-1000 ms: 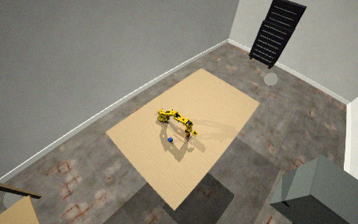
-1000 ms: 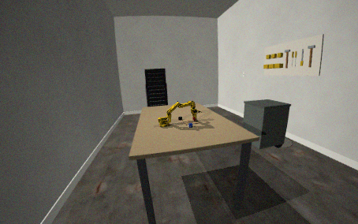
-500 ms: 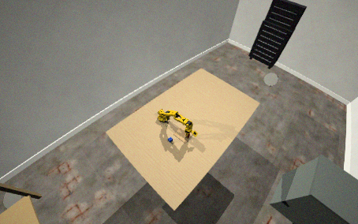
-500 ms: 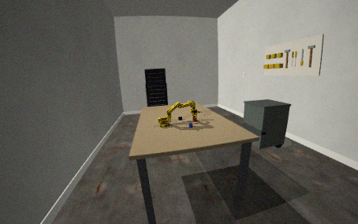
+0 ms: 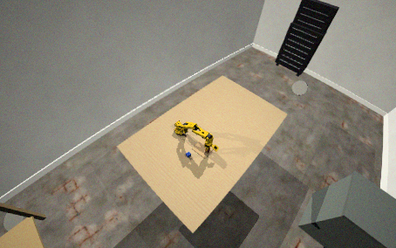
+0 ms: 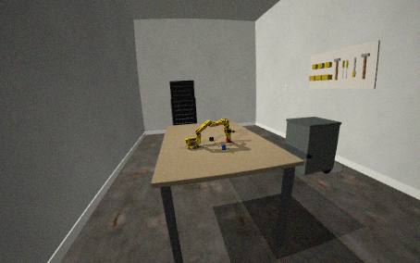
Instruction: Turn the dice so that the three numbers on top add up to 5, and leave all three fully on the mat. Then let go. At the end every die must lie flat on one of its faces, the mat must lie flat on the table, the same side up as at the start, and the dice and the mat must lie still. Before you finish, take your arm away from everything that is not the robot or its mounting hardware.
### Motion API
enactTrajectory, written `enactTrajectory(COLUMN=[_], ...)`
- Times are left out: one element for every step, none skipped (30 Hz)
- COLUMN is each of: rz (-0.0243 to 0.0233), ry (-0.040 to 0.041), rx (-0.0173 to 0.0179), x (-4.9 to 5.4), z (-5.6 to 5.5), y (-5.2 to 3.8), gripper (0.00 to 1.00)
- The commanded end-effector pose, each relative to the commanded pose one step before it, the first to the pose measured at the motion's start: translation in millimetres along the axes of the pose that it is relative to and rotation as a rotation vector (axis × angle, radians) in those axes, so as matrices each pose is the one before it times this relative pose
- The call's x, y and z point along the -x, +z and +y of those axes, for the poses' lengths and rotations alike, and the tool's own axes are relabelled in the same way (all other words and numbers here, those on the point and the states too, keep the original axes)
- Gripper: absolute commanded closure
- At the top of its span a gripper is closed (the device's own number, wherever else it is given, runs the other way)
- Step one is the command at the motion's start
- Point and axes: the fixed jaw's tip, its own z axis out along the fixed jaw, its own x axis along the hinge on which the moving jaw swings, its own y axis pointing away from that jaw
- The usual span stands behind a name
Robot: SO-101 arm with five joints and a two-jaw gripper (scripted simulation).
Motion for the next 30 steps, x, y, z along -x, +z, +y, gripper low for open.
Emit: enactTrajectory(rz=[-0.06928,0.0,0.0,0.0,0.0,0.0,0.0,0.0,0.0,0.00001,0.0,0.0,0.0,0.0,0.0,0.0,0.0,0.0,0.0,0.0,0.0,0.0,0.0,0.0,0.0,0.0,0.00001,0.0,0.0,0.0], ry=[-0.01412,0.0,0.0,0.0,0.0,0.0,0.0,0.0,0.0,0.0,0.0,0.0,0.0,0.0,0.0,0.0,0.0,0.0,0.0,0.0,0.0,0.0,0.0,0.0,0.0,0.0,0.00001,0.0,0.0,0.0], rx=[-0.00692,0.0,0.0,0.0,0.0,0.0,0.0,0.0,0.0,0.0,0.0,0.0,0.0,0.0,0.0,0.0,0.0,0.0,0.0,0.0,0.0,0.0,0.0,0.0,0.0,0.0,0.00002,0.0,0.0,0.0], x=[9.45,0.0,0.0,0.0,0.0,0.0,0.0,0.0,0.0,0.0,0.0,0.0,0.0,0.0,0.0,0.0,0.0,0.0,0.0,0.0,0.0,0.0,0.0,0.0,0.0,0.0,0.0,0.0,0.0,0.0], z=[1.5,0.0,0.0,0.0,0.0,0.0,0.0,0.0,0.0,0.0,0.0,0.0,0.0,0.0,0.0,0.0,0.0,0.0,0.0,0.0,0.0,0.0,0.0,0.0,0.0,0.0,0.0,0.0,0.0,0.0], y=[-12.425,0.0,0.0,0.0,0.0,0.0,0.0,0.0,0.0,0.003,0.0,0.0,0.0,0.0,0.0,0.0,0.0,0.0,0.0,0.0,0.0,0.0,0.0,0.0,0.0,0.0,0.0,0.0,0.0,0.0], gripper=[0.88,0.86,0.85,0.84,0.83,0.83,0.83,0.83,0.83,0.83,0.83,0.83,0.82,0.82,0.82,0.81,0.8,0.8,0.79,0.78,0.77,0.76,0.75,0.74,0.74,0.74,0.72,0.71,0.7,0.69])
